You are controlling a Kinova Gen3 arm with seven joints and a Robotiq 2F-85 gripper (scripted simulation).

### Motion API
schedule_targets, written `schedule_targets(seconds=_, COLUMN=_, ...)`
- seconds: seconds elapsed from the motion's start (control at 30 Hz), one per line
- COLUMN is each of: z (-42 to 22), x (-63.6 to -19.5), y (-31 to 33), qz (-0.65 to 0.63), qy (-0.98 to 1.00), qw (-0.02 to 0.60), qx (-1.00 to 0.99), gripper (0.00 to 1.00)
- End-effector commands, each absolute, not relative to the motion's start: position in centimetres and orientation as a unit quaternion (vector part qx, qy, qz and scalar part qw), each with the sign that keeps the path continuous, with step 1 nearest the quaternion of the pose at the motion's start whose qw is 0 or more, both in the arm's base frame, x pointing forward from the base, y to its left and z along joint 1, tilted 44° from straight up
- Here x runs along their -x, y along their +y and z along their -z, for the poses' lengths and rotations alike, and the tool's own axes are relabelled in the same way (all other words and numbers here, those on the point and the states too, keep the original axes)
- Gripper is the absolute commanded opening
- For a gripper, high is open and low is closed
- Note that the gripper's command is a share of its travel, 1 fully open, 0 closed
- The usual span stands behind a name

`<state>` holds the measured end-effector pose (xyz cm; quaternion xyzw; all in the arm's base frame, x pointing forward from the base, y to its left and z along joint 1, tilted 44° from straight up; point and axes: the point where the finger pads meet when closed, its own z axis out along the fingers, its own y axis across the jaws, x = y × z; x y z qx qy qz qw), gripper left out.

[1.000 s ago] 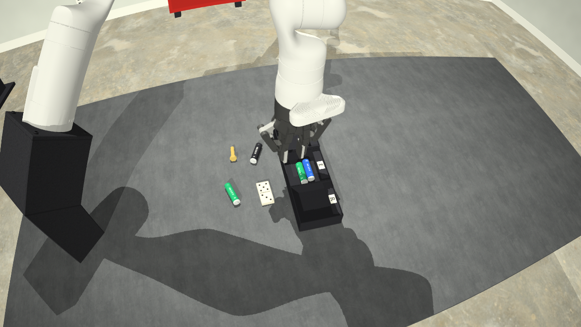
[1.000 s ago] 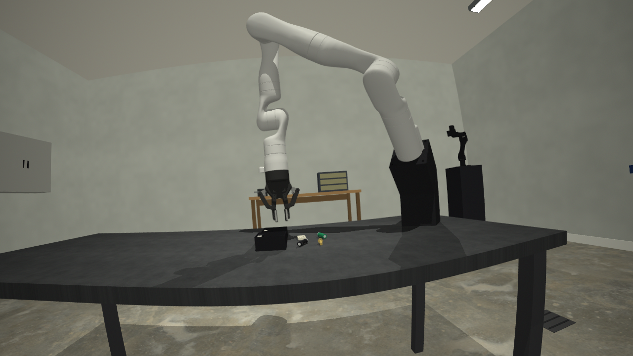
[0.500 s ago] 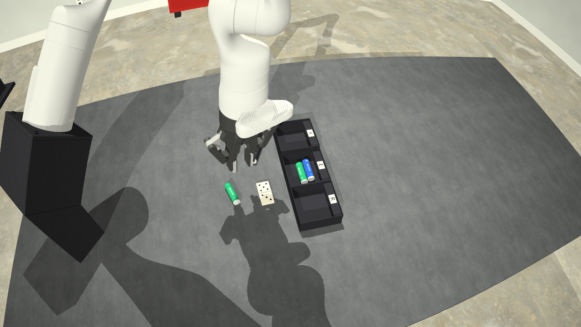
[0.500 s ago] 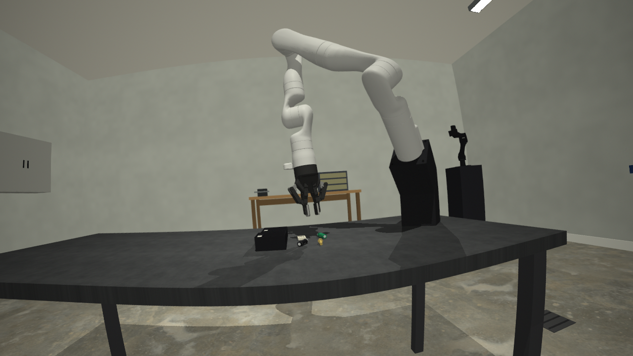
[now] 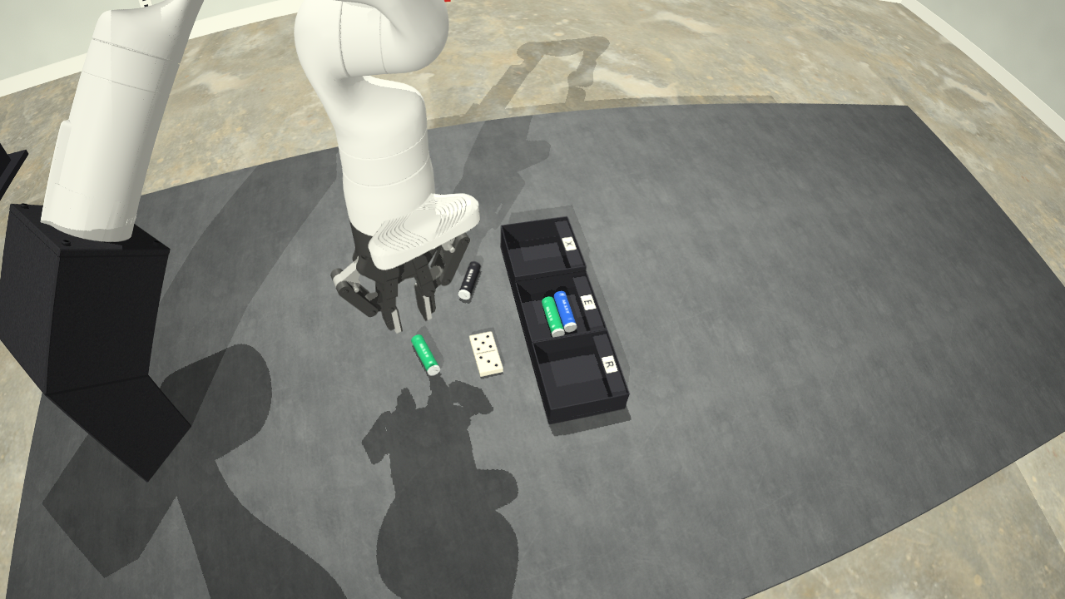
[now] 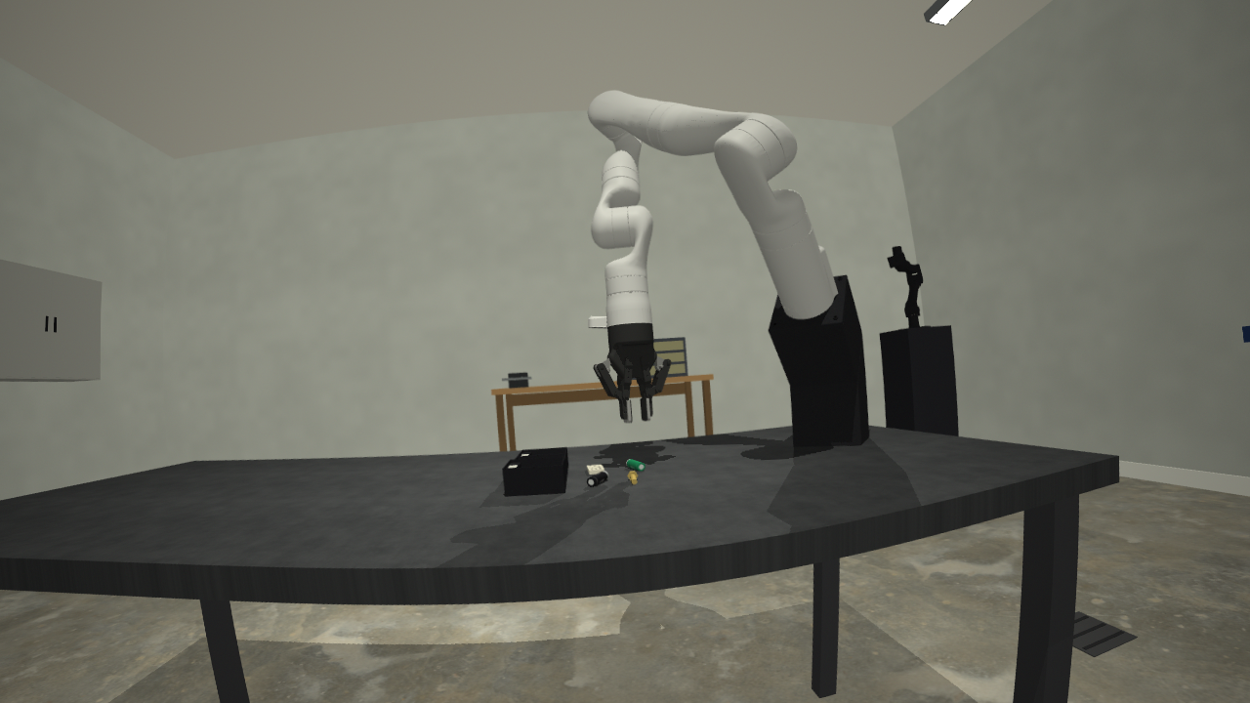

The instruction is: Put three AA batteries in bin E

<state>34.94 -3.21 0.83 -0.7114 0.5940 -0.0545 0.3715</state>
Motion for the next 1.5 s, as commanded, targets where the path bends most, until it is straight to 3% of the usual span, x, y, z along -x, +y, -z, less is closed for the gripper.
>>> schedule_targets(seconds=0.0, z=-0.8, x=-34.9, y=-3.1, qz=0.055, qy=0.599, qw=0.374, qx=0.706, gripper=0.29)
schedule_targets(seconds=1.47, z=-1.4, x=-35.8, y=-3.1, qz=0.054, qy=0.598, qw=0.374, qx=0.707, gripper=0.29)
